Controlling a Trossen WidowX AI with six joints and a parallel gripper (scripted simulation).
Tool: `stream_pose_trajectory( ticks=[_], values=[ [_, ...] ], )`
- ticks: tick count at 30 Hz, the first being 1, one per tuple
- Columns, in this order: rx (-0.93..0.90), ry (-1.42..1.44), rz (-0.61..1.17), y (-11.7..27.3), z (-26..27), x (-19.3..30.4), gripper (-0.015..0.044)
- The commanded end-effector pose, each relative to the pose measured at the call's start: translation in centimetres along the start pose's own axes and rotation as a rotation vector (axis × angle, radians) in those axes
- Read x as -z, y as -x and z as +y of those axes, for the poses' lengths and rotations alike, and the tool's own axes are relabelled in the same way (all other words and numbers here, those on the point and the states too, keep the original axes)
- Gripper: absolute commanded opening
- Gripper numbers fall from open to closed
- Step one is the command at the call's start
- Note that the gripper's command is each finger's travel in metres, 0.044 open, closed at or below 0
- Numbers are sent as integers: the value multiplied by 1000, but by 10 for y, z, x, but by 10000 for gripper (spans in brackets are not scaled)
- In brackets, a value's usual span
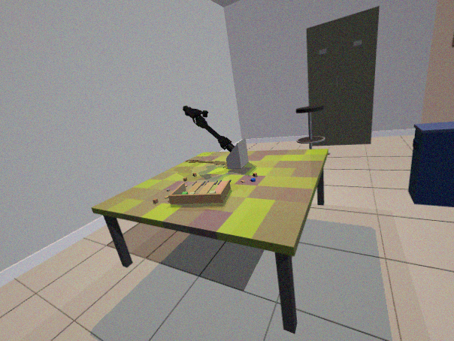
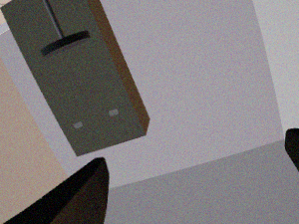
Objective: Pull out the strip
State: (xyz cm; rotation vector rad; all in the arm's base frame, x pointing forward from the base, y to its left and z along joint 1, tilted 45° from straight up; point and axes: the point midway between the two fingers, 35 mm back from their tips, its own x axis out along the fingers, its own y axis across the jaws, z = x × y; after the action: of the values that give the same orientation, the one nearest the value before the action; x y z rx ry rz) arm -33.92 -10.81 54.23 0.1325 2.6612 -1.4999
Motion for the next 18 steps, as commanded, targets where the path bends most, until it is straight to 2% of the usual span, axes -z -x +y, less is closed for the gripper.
stream_pose_trajectory(
  ticks=[1,6,12,18],
  values=[
    [2,-3,-2,0,-1,-1,400],
    [54,-67,-74,10,-15,-31,400],
    [125,-148,-275,38,-34,-118,400],
    [178,-226,-482,91,-45,-201,400]
  ],
)
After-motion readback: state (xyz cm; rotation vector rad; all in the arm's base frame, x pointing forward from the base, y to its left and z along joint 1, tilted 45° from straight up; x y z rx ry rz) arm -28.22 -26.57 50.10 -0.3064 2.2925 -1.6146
